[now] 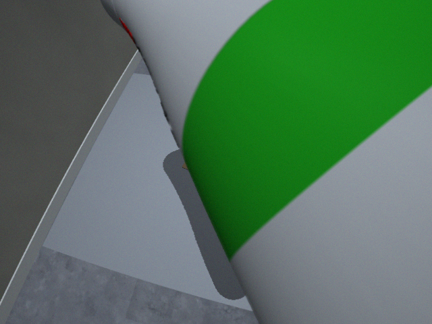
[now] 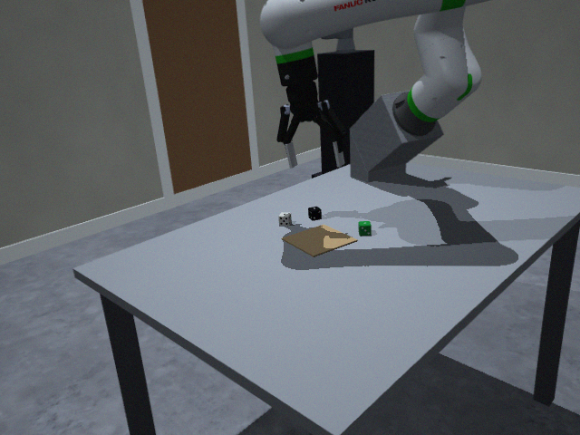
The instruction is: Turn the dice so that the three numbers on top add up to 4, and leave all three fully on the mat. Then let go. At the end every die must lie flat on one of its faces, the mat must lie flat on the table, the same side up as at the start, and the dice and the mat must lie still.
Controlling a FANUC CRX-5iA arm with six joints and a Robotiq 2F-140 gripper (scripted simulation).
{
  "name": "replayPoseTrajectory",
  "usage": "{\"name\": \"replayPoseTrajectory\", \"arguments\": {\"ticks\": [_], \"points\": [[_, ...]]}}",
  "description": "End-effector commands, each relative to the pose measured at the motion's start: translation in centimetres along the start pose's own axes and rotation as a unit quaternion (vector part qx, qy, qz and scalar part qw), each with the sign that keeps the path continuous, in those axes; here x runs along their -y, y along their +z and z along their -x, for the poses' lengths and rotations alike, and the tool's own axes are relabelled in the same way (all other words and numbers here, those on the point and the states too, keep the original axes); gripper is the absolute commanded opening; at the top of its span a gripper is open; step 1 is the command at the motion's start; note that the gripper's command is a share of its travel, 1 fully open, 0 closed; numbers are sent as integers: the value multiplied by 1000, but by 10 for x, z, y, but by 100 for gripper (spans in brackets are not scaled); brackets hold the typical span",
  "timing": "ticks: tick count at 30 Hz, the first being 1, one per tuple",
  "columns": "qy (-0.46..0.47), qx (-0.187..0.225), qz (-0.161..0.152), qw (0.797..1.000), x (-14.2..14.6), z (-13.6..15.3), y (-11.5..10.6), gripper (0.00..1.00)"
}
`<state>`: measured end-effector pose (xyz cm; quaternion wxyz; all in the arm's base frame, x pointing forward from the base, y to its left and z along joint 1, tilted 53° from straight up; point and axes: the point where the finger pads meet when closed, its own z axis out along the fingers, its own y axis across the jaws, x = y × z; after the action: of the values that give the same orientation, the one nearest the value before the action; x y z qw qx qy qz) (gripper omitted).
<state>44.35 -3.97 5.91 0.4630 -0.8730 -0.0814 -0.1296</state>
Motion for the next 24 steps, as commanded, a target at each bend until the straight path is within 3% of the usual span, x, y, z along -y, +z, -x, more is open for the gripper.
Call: {"name": "replayPoseTrajectory", "arguments": {"ticks": [1, 3, 24], "points": [[38, -22, 29, 999, -41, -12, 8, 100], [74, -43, 55, 995, -77, -18, 10, 100], [81, -46, 60, 994, -84, -19, 12, 100]]}}
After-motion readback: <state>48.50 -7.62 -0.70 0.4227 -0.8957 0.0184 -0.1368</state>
